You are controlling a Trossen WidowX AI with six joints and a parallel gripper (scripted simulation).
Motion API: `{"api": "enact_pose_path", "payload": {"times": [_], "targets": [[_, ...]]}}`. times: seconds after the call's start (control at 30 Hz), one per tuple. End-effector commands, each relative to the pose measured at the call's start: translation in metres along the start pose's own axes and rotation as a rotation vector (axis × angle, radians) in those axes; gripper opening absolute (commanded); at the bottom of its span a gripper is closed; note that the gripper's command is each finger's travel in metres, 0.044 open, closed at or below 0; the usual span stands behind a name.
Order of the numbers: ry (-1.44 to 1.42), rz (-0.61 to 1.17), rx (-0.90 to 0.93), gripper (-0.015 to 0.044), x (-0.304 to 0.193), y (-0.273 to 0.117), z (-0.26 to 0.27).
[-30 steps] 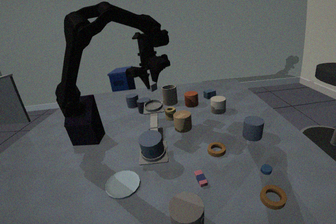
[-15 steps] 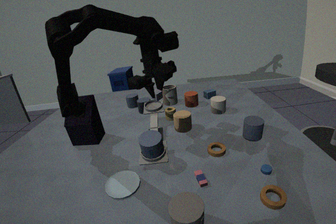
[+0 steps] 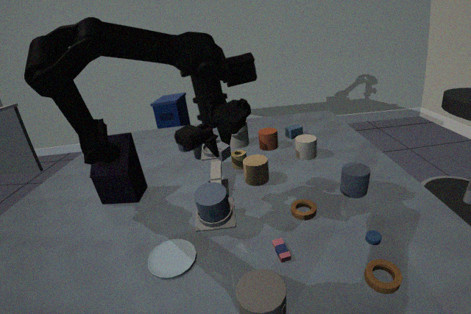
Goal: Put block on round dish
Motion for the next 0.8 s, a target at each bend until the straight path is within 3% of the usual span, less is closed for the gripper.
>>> {"api": "enact_pose_path", "payload": {"times": [0.0,0.77], "targets": [[-0.002,-0.012,0.011,0.0000,0.019,0.003,-0.016],[0.060,-0.110,-0.026,0.0000,0.099,0.020,-0.138]]}}
Point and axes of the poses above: the point midway between the two fingers, 35 mm back from their tips, its own y axis out along the fingers, its own z axis across the jaws, x = y × z, the point moved 2 cm from there along -y, back along the fingers, and after that the axes turned 13 degrees about y, right-handed, at the moved point
